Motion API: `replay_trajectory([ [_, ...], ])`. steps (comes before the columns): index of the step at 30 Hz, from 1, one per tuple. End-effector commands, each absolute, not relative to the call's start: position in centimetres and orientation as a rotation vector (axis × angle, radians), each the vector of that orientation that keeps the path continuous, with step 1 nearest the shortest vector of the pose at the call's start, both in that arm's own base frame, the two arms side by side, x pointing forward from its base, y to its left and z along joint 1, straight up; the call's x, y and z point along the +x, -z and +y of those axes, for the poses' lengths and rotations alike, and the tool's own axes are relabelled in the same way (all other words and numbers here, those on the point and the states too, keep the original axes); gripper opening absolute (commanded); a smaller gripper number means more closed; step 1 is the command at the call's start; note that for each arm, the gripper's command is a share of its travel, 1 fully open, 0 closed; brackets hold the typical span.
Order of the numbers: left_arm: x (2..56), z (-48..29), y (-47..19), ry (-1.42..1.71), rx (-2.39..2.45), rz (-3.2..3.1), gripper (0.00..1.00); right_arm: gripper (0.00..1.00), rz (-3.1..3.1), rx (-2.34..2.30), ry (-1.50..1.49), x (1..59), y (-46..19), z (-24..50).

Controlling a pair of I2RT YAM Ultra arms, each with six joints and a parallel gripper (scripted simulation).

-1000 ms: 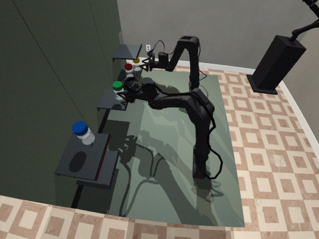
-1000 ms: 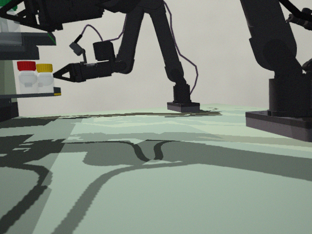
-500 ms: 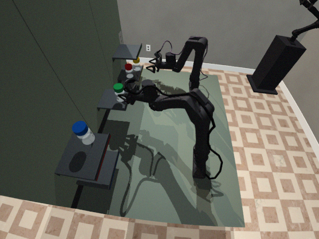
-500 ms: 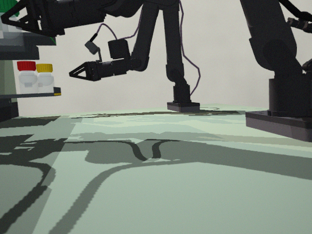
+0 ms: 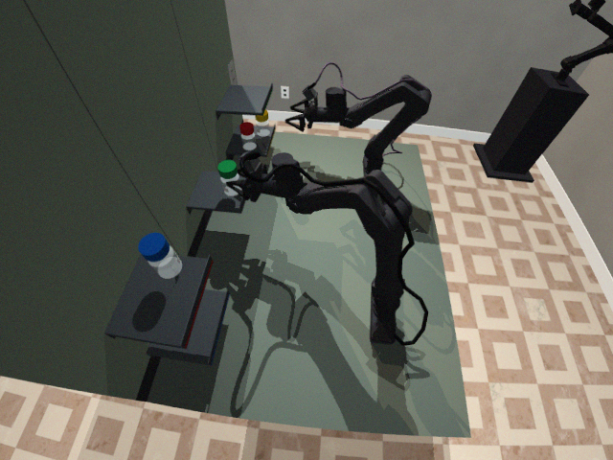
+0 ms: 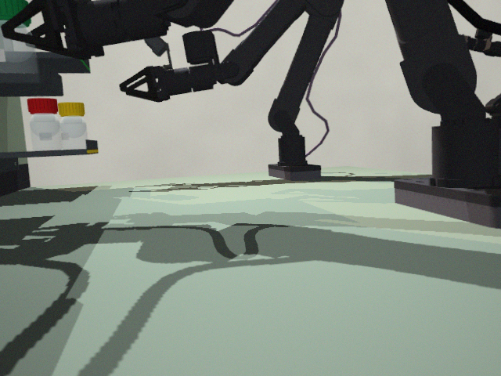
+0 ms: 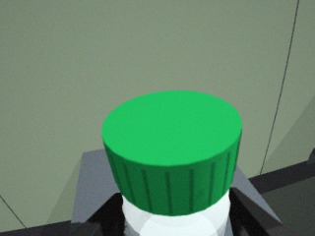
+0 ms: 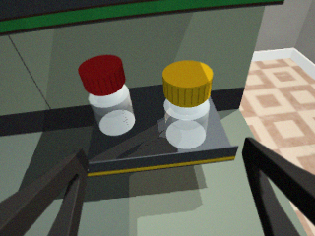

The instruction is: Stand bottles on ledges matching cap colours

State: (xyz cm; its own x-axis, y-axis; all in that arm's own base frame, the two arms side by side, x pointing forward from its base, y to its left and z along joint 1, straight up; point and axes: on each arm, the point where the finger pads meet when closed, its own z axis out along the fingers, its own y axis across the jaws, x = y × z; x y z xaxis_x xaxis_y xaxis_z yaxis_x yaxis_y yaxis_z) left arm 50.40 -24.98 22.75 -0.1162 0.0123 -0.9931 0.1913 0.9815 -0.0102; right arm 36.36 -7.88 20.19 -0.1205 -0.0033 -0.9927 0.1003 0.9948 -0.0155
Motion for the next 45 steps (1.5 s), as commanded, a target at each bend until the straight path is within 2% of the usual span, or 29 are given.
replay_trajectory([
  [1,50.7,-24.6,-24.9,0.171,0.126,1.623,0.49,1.0,1.789,0.067,0.1,36.4,-22.5,-7.2],
  [17,50.7,-24.6,-24.9,0.171,0.126,1.623,0.49,1.0,1.67,-0.036,0.11,34.3,-39.3,-2.8],
  [27,50.7,-24.6,-24.9,0.171,0.126,1.623,0.49,1.0,1.608,-0.057,0.102,33.9,-43.3,-1.8],
  [45,50.6,-24.9,-24.9,0.175,0.129,1.623,0.49,1.0,1.605,-0.058,0.1,33.9,-43.4,-1.8],
])
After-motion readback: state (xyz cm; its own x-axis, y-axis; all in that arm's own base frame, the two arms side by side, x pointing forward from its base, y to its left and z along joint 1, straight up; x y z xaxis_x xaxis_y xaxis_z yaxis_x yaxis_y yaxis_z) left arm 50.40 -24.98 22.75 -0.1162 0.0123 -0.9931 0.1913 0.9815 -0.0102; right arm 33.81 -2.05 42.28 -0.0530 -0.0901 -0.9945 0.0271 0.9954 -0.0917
